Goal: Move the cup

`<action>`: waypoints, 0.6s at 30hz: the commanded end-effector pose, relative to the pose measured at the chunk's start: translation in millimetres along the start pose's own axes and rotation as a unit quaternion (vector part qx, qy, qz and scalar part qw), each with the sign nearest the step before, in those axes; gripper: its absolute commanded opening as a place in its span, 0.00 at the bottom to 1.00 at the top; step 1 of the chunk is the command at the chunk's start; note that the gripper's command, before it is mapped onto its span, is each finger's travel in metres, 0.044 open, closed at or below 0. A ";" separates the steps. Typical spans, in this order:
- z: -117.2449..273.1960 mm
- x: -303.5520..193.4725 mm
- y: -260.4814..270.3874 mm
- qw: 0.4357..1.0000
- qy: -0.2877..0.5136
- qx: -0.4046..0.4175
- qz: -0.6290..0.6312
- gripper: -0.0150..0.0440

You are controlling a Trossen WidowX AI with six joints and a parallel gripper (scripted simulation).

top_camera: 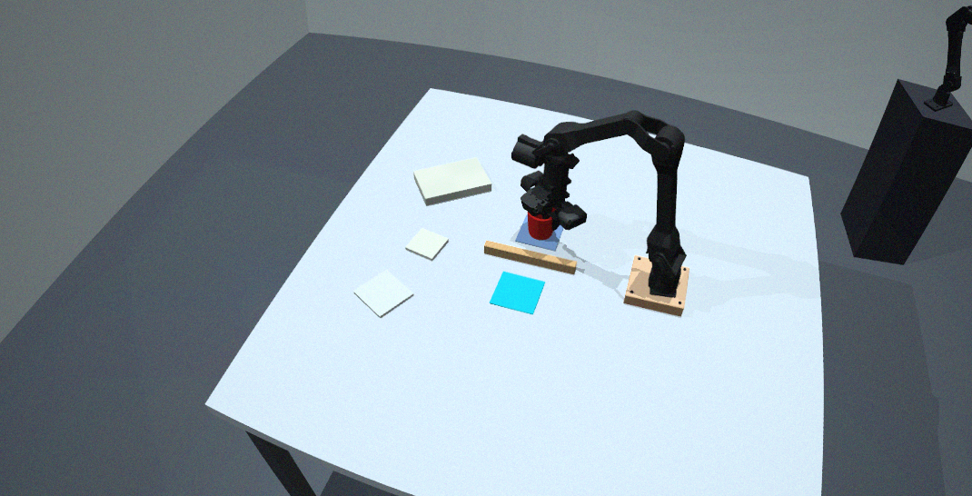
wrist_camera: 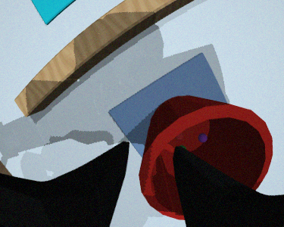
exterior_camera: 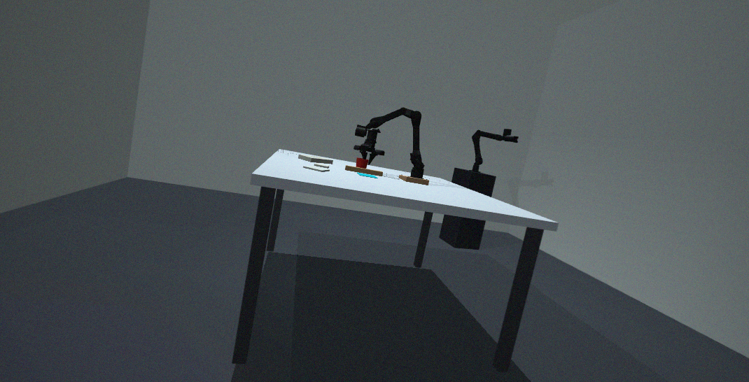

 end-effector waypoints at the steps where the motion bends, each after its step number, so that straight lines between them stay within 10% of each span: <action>1: -8.3 -0.7 1.4 1.000 0.002 0.001 0.002 0.50; 18: -11.8 -0.5 1.6 1.000 0.000 0.001 0.000 0.41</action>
Point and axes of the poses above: the point midway between the two fingers, 35 mm back from their tips, its own z axis back along the fingers, its own y axis across the jaws, x = y × z, the point moved 6 cm from there along z, back along the fingers, and after that the axes turned 11 degrees about z, right-handed, at the moved point
